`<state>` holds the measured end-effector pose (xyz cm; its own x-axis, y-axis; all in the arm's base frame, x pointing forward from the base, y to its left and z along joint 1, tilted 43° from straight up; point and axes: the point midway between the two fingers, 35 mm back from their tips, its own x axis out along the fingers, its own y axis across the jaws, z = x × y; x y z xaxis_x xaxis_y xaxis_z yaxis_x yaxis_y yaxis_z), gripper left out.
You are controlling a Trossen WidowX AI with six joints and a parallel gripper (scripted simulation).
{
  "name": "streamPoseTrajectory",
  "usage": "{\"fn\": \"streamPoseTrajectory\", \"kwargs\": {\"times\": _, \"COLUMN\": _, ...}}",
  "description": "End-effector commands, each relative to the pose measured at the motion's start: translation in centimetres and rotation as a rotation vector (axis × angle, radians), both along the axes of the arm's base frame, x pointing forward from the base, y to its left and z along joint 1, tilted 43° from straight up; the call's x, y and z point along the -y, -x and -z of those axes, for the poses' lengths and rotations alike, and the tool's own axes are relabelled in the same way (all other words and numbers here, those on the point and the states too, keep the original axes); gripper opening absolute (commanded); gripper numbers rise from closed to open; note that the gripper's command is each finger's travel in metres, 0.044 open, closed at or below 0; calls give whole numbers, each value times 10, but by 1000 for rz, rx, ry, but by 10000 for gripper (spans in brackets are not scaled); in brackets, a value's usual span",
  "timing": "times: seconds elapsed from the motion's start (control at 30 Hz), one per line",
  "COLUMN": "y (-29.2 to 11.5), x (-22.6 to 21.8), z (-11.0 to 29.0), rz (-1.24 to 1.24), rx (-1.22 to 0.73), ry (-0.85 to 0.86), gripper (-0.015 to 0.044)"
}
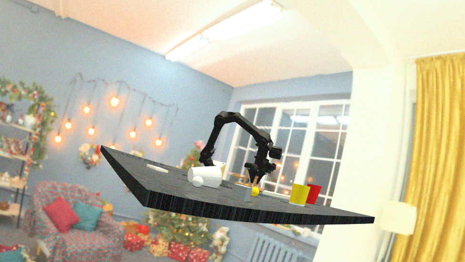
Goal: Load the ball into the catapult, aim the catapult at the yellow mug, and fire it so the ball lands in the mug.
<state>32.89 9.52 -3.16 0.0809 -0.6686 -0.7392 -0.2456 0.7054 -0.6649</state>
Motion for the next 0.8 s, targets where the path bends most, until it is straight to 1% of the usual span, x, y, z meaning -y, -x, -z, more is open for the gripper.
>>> {"fn": "streamPoseTrajectory", "kwargs": {"times": 0.0, "y": 0, "x": 4, "z": 5, "rz": -10, "rx": -1, "ry": 4, "gripper": 0}}
{"fn": "streamPoseTrajectory", "kwargs": {"times": 0.33, "y": -1, "x": 15, "z": 16, "rz": -10, "rx": 0, "ry": 6, "gripper": 0}}
{"fn": "streamPoseTrajectory", "kwargs": {"times": 0.53, "y": -1, "x": 12, "z": 13, "rz": 0, "rx": 1, "ry": 1, "gripper": 0}}
{"fn": "streamPoseTrajectory", "kwargs": {"times": 0.77, "y": -1, "x": 12, "z": 13, "rz": 0, "rx": 1, "ry": 1, "gripper": 184}}
